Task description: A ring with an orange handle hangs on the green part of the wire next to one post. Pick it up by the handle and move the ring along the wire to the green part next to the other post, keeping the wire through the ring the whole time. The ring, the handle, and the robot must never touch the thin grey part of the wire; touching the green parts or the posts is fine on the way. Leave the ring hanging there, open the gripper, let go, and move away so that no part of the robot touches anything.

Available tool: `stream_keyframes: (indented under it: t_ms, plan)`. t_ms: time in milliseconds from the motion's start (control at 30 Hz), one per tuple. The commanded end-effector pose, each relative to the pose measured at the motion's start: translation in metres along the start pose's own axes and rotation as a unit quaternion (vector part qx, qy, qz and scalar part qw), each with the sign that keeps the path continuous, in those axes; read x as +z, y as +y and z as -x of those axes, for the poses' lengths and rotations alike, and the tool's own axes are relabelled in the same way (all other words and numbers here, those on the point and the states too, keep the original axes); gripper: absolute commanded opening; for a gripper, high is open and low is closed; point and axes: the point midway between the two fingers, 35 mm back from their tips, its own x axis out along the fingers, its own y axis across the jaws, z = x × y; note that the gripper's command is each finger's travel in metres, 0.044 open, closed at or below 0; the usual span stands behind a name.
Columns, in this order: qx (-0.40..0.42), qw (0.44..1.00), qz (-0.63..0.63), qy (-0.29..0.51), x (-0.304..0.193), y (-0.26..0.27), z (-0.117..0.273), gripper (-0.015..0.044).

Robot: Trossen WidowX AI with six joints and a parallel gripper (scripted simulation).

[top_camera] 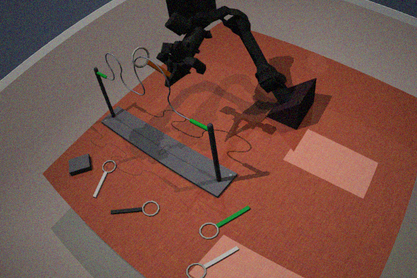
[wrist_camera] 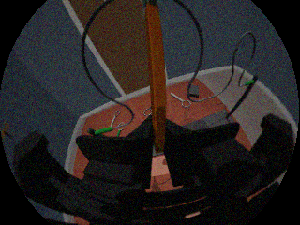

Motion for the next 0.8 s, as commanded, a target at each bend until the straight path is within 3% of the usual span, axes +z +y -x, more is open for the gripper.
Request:
stream_keyframes:
  t_ms: [0,767]
  plan:
    - [-0.013,1.000,0.023,-0.004,0.000,-0.002,0.000,-0.0150]
    - [-0.087,0.984,0.157,-0.022,0.002,-0.014,0.000,-0.0150]
